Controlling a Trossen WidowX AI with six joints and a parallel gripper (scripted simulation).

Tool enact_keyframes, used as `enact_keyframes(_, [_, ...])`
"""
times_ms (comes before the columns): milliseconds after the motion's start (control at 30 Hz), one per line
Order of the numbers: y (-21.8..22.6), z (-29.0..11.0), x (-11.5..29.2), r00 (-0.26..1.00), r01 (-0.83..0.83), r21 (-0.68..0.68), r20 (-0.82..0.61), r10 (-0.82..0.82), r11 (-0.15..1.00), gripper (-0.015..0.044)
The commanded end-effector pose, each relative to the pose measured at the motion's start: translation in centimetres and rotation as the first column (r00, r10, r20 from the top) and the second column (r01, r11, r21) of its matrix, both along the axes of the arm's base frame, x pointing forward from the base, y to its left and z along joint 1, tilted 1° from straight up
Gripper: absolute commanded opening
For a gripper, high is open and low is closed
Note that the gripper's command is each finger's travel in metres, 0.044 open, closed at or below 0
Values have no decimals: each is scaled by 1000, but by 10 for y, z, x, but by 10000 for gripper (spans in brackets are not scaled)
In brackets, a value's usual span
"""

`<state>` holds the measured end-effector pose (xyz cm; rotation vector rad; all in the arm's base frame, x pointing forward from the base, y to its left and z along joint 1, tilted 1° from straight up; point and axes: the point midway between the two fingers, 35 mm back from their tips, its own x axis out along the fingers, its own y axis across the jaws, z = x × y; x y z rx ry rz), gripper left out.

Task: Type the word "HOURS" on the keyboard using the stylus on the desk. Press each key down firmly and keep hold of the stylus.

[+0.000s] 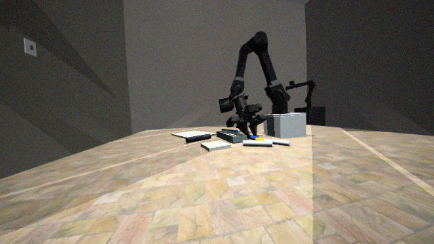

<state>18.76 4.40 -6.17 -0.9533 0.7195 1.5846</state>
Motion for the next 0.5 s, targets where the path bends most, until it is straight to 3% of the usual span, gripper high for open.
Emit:
enact_keyframes(0, [0,0,0,1000,0,0,1,0,1000,97])
enact_keyframes(100, [0,0,0,1000,0,0,1,0,1000,19])
enact_keyframes(467, [0,2,0,1000,0,0,1,0,1000,0])
